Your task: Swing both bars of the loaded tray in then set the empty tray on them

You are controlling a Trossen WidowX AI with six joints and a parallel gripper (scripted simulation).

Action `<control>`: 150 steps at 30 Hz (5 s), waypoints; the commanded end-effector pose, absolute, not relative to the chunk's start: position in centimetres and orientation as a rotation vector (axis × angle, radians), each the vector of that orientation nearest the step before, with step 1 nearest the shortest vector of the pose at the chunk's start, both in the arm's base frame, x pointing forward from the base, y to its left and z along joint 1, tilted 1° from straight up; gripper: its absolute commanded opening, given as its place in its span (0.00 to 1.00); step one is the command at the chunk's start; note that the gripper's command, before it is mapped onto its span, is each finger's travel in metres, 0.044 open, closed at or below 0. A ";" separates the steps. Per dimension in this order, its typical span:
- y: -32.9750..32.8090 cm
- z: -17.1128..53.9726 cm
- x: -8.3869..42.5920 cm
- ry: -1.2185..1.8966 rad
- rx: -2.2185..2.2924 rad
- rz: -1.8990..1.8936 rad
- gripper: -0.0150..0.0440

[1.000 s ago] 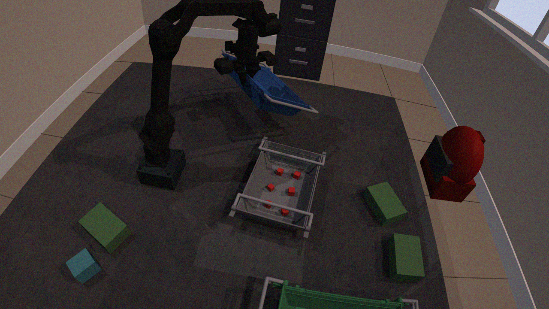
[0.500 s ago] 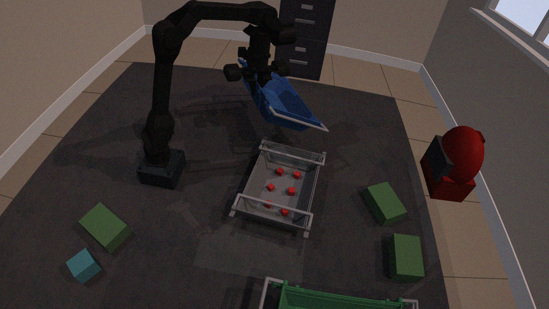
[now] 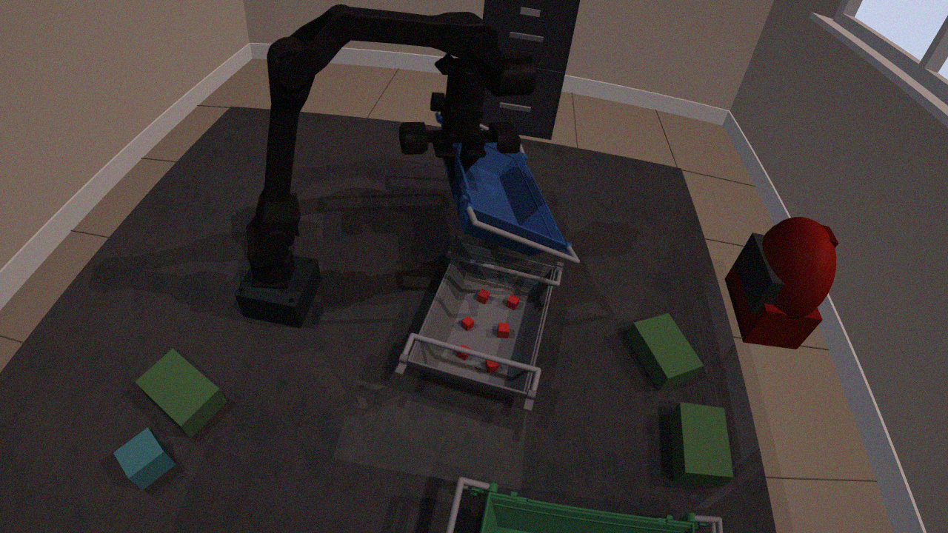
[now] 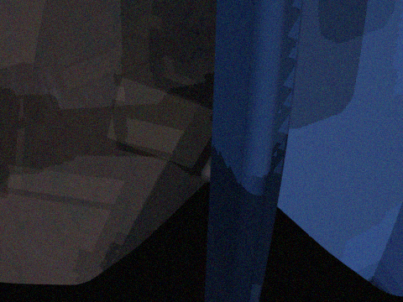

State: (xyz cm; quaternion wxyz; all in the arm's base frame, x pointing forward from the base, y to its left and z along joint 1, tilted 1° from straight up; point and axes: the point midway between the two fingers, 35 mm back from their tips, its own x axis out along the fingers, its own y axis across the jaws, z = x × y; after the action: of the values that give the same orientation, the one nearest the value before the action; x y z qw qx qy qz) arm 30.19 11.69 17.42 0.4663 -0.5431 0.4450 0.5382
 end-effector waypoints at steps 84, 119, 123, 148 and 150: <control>-4.5 17.6 32.1 1.291 -0.996 0.970 0.25; -4.4 13.9 32.0 1.292 -0.996 0.970 0.25; -4.4 13.5 31.7 1.292 -0.996 0.970 0.25; -3.9 11.2 30.3 1.293 -0.995 0.971 0.25; -3.9 11.1 30.3 1.293 -0.995 0.971 0.25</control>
State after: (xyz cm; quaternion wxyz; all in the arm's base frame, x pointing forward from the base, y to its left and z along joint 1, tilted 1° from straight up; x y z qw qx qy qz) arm 30.52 -4.05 11.52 0.5835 -0.4275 0.5528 0.4137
